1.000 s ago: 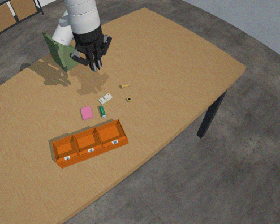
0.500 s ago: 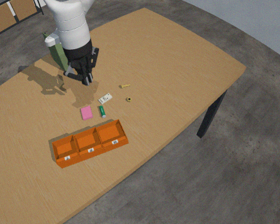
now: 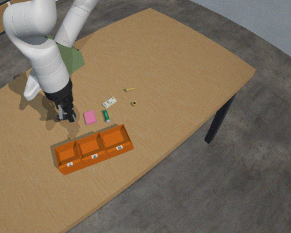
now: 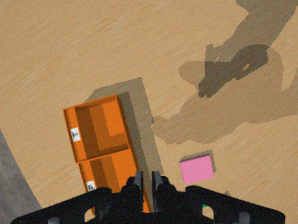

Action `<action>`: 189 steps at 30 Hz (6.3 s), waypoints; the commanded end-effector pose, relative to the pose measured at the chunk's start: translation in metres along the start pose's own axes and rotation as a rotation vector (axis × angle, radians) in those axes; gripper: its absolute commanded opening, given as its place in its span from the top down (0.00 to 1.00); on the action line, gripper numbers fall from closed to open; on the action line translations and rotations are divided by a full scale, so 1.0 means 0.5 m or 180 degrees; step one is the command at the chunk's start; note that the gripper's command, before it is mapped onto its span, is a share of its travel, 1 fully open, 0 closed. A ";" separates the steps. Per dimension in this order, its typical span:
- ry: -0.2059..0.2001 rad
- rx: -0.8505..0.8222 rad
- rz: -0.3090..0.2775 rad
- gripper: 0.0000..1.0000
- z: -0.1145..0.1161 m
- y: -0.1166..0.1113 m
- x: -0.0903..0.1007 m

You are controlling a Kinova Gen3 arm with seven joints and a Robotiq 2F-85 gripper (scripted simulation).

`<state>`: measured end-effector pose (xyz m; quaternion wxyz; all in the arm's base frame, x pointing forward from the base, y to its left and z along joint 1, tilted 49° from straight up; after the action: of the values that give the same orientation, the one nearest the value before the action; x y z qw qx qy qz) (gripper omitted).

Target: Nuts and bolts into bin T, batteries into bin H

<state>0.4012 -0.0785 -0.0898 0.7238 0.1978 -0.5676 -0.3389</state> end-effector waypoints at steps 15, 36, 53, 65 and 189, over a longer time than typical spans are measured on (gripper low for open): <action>0.0000 0.2308 -0.0128 0.91 -0.061 -0.125 -0.108; -0.0058 0.5013 -0.0127 0.91 -0.061 -0.125 -0.108; -0.0077 0.5849 -0.0123 0.91 -0.061 -0.126 -0.108; -0.0076 0.5849 -0.0123 0.91 -0.061 -0.125 -0.108; -0.0078 0.5848 -0.0125 0.91 -0.049 0.211 -0.095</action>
<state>0.4458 0.0270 -0.0592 0.2700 0.7019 -0.6178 0.2298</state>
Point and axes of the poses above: the point where the finger pads meet when closed, its own x axis back along the fingers, its own z axis across the jaws, y = z × x, the point moved 4 cm from there along x, back along the fingers, and after that the axes turned 13 degrees about x, right-handed, at the moved point
